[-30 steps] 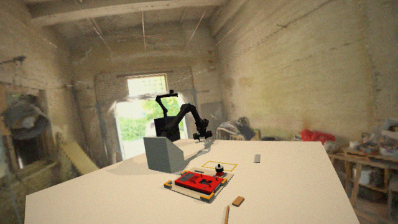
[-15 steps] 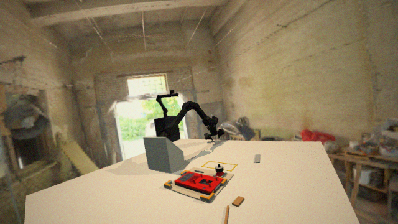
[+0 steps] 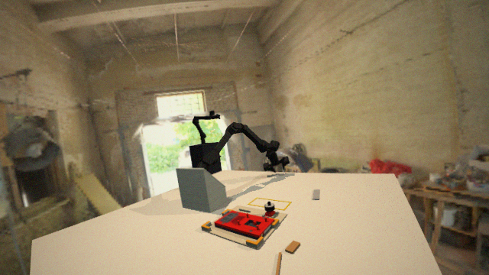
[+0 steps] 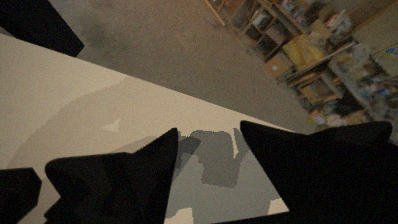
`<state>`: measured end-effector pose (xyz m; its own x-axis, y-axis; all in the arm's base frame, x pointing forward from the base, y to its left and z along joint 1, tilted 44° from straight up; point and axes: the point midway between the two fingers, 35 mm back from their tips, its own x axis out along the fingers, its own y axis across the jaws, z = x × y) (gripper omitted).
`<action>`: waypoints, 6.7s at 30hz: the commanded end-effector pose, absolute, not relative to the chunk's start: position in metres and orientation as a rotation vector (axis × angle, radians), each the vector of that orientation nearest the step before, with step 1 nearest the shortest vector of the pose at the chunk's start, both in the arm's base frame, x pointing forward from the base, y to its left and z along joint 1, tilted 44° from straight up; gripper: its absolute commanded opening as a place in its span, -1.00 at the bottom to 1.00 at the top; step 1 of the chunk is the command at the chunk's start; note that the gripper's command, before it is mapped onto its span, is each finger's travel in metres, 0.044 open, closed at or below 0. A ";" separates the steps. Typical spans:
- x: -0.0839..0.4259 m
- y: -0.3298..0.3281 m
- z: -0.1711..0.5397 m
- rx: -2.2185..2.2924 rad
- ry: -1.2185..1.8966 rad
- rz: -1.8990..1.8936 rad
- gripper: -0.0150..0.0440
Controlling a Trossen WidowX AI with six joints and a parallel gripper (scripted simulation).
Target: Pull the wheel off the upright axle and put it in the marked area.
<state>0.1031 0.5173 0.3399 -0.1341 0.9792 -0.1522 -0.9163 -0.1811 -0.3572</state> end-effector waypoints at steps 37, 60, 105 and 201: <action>0.355 0.340 0.127 0.279 1.116 0.910 0.53; 0.377 0.139 0.016 1.186 1.729 -0.173 0.53; 0.351 0.121 -0.060 1.611 1.850 -0.746 0.15; 0.355 0.101 -0.040 1.621 1.847 -0.748 -0.49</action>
